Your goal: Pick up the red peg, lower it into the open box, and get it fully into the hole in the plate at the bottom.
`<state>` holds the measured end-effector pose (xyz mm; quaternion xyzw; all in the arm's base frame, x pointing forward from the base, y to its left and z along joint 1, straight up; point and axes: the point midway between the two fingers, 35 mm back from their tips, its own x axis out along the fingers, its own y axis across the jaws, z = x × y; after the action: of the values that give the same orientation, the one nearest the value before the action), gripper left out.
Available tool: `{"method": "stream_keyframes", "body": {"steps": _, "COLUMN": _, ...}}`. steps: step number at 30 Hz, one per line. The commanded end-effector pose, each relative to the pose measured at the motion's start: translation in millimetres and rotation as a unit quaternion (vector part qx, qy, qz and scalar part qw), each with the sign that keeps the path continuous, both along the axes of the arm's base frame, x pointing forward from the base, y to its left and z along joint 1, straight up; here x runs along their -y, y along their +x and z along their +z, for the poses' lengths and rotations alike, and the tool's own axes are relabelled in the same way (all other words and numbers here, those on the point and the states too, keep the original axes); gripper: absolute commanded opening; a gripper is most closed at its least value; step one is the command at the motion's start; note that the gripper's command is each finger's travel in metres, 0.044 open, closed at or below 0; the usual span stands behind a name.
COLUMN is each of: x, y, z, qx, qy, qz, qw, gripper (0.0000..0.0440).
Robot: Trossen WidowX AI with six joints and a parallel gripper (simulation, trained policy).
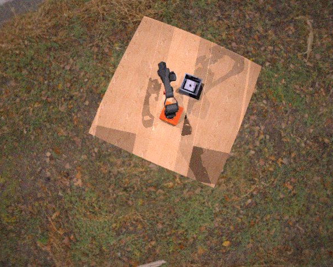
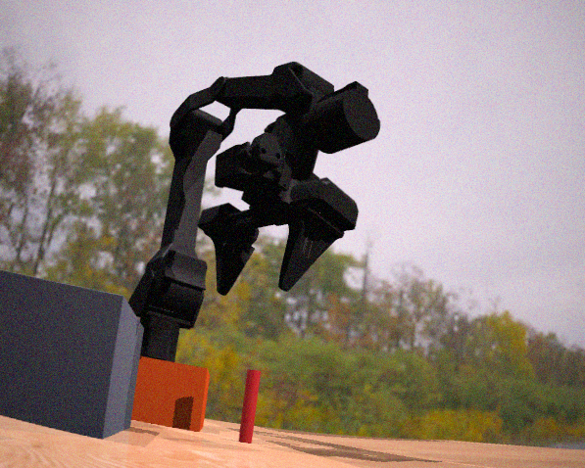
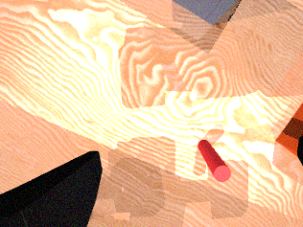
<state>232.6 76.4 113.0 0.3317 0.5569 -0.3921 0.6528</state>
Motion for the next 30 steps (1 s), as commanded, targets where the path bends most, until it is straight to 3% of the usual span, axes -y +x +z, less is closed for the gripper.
{"method": "stream_keyframes", "body": {"steps": 1, "x": 0, "y": -15, "z": -18, "qx": -0.035, "qy": -0.01, "qz": -0.006, "qw": 0.999, "gripper": 0.044}}
{"method": "stream_keyframes", "body": {"steps": 11, "x": -1, "y": -31, "z": -63, "qx": -0.066, "qy": -0.025, "qz": -0.013, "qw": 0.997, "gripper": 0.044}}
{"method": "stream_keyframes", "body": {"steps": 23, "x": -8, "y": -36, "z": -117, "qx": -0.034, "qy": -0.02, "qz": 0.0, "qw": 0.999, "gripper": 0.0432}}
{"method": "stream_keyframes", "body": {"steps": 26, "x": -9, "y": -40, "z": -126, "qx": -0.033, "qy": -0.019, "qz": 0.001, "qw": 0.999, "gripper": 0.04}}
{"method": "stream_keyframes", "body": {"steps": 30, "x": -10, "y": -47, "z": -134, "qx": -0.04, "qy": -0.015, "qz": -0.003, "qw": 0.999, "gripper": 0.0319}}
